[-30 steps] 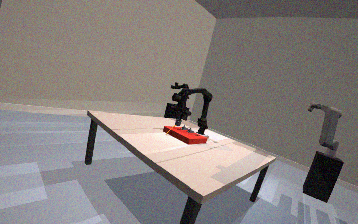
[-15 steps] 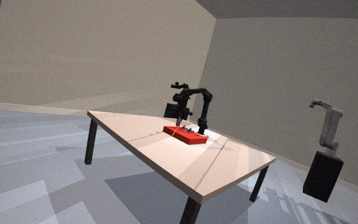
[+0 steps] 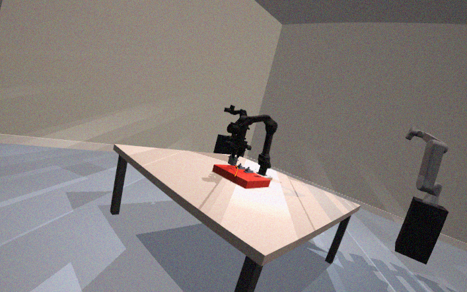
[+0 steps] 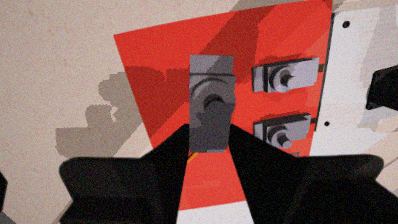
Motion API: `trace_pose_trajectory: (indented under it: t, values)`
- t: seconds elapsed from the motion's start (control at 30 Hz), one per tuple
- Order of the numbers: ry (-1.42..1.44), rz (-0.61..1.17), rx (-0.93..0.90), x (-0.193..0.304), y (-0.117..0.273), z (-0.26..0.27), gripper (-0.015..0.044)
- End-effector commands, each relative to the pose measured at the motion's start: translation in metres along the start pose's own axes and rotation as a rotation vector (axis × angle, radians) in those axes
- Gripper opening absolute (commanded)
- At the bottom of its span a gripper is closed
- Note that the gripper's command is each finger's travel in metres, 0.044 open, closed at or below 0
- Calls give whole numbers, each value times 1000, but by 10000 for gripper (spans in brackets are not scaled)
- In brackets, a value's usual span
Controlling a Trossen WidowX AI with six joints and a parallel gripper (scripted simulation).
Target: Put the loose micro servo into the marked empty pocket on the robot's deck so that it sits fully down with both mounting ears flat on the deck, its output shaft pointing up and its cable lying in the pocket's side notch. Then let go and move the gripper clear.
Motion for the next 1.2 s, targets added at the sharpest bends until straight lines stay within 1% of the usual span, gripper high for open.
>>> trace_pose_trajectory:
  t: [0.0, 1.17]
  values:
    - [147, 1, -9, 4, 2, 1, 0]
    - [1361, -5, -11, 40, 2, 6, 0]
Point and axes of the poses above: the point midway between the two fingers, 35 mm back from their tips, its own y axis back along the fingers, its own z axis across the jaws, x = y × z, the point moved 10 cm from there along y, back along the fingers, and after that the axes turned 15 degrees about y, right-handed, at the moved point
